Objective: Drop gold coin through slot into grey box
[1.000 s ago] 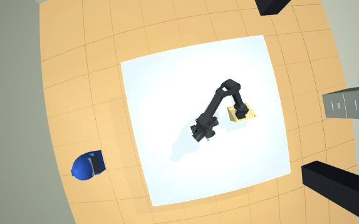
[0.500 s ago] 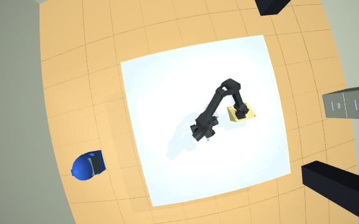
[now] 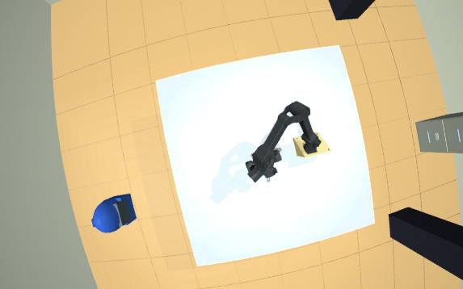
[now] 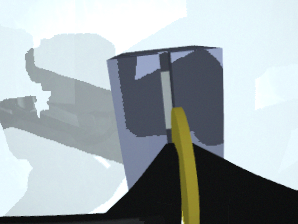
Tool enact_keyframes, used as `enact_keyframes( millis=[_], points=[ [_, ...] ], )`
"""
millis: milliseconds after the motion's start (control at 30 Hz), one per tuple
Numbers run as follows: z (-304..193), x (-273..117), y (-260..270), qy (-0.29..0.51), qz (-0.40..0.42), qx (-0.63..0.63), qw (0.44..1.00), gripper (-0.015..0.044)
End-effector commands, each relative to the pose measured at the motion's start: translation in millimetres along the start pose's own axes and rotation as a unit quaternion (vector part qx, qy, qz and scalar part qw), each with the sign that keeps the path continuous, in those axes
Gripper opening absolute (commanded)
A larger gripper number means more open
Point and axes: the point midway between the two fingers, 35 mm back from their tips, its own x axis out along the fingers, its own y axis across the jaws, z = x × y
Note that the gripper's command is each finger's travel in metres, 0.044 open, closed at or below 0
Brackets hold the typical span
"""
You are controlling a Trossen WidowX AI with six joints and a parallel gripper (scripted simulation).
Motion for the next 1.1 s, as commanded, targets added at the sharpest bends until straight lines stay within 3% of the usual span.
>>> enact_keyframes(
  millis=[0, 867, 1067],
  points=[
    [-0.7, 2.4, 0.3, 0.001, 0.000, -0.003, 1.000, 0.0000],
    [-1.3, 16.9, 0.1, 0.001, 0.000, -0.004, 1.000, 0.0000],
    [-0.8, 15.1, 0.2, -0.001, 0.000, -0.002, 1.000, 0.0158]
  ],
)
